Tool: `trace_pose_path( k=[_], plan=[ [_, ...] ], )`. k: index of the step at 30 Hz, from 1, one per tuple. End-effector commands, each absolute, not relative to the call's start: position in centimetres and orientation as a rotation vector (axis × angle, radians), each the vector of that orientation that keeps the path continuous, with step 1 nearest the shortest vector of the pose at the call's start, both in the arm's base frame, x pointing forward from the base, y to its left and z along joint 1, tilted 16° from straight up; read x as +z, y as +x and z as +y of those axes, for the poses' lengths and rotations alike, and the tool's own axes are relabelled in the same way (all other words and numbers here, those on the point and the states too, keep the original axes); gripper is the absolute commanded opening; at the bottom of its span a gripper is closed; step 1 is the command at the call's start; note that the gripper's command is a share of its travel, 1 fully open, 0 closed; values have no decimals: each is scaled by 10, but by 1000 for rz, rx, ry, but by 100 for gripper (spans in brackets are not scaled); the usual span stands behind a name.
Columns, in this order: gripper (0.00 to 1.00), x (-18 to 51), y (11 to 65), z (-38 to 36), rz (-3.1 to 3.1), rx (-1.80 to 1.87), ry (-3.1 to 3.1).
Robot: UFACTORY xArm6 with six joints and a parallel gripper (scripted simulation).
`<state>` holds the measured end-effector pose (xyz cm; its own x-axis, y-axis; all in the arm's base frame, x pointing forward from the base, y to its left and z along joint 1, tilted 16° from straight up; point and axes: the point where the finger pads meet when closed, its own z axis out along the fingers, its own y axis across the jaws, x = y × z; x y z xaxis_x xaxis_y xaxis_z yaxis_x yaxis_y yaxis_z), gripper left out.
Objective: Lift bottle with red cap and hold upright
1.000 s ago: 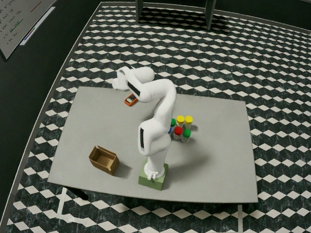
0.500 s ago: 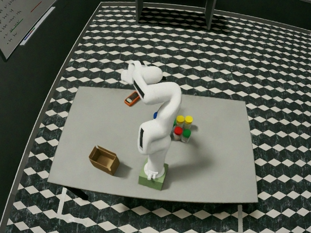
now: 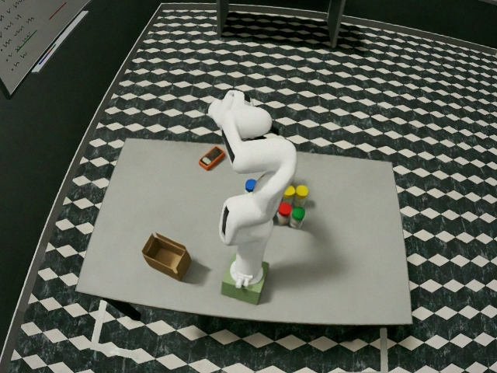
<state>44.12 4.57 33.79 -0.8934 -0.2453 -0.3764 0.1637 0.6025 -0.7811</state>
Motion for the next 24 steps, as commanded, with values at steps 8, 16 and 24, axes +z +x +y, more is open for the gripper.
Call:
trace_pose_path(
  k=[8,16,24],
  plan=[
    [79,343,408,4,2616,-1090,39],
    [79,348,385,-6,2736,-918,87],
    [79,351,365,-18,2835,-780,125]
  ],
)
